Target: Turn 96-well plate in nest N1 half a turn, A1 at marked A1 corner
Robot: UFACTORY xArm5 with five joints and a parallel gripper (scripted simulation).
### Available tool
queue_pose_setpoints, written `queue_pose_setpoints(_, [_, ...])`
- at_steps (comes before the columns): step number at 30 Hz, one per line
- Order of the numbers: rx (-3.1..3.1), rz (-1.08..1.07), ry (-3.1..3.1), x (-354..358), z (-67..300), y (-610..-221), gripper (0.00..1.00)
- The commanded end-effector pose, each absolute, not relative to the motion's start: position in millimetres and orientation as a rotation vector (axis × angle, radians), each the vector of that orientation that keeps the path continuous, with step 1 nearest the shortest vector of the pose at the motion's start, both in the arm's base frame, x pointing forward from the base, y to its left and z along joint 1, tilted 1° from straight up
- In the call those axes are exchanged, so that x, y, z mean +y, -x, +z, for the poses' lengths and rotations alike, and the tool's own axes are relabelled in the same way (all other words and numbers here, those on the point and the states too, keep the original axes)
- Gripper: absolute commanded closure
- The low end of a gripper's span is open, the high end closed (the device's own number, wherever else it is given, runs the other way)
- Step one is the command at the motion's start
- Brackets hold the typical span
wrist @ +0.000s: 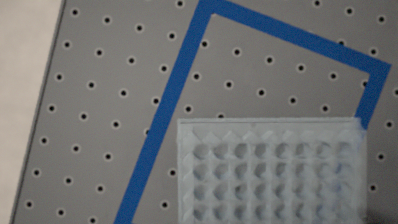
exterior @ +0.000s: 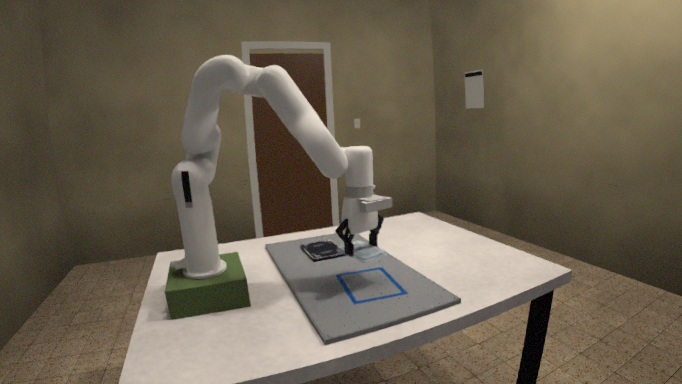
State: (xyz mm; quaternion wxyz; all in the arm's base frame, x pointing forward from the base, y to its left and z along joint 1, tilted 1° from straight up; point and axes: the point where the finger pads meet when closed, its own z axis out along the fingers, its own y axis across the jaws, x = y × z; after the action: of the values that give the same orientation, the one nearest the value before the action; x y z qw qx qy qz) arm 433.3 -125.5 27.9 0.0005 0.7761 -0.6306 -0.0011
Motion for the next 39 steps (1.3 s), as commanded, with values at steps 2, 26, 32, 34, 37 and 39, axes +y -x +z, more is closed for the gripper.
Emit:
queue_pose_setpoints(2, [-1.822, 0.011, -2.548, -114, 30, -434, 1.00])
queue_pose_setpoints(26, [-0.788, 0.005, -3.031, -41, 32, -430, 1.00])
queue_pose_setpoints(32, [-0.533, 0.003, -3.086, -24, 32, -429, 1.00])
queue_pose_setpoints(34, [-0.481, 0.003, -3.094, -21, 32, -429, 1.00])
queue_pose_setpoints(37, [-0.326, 0.002, -3.114, -11, 32, -429, 1.00])
queue_pose_setpoints(39, [-0.222, 0.002, -3.123, -4, 33, -428, 1.00])
